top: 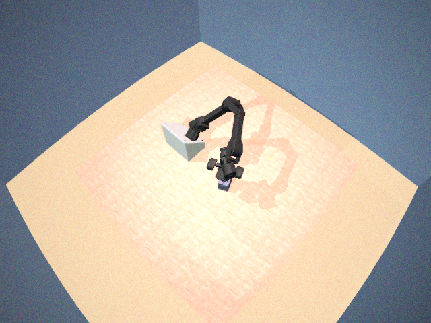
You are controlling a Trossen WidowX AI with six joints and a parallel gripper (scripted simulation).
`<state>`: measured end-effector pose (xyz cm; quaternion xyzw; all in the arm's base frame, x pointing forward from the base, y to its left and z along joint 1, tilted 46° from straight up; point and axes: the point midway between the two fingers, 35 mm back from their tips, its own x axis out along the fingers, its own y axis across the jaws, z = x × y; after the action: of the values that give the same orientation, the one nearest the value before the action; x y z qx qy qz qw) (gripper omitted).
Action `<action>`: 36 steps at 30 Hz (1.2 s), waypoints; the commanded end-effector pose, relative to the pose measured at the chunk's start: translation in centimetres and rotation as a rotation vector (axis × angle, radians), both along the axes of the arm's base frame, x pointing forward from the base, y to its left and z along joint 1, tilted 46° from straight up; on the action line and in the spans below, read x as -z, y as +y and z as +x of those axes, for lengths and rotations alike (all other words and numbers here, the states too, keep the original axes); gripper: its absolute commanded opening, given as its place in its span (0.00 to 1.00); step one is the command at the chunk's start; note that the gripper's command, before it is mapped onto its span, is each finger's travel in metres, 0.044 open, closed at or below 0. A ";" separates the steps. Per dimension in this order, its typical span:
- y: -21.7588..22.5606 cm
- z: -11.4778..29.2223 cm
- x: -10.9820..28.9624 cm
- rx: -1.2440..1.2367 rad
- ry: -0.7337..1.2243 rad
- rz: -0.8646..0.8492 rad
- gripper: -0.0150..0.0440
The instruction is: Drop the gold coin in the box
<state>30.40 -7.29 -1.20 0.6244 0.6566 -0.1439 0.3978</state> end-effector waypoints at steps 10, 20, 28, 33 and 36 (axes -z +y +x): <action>0.5 0.1 0.5 0.005 0.002 0.003 0.25; 0.8 0.2 0.8 0.005 0.002 0.003 0.25; 0.8 0.1 0.8 0.000 0.000 0.000 0.48; 0.8 0.1 0.8 0.000 0.000 0.000 0.53; 0.8 0.1 0.8 0.000 0.000 0.000 0.53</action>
<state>30.52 -6.42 -2.05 0.6245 0.6568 -0.1440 0.3974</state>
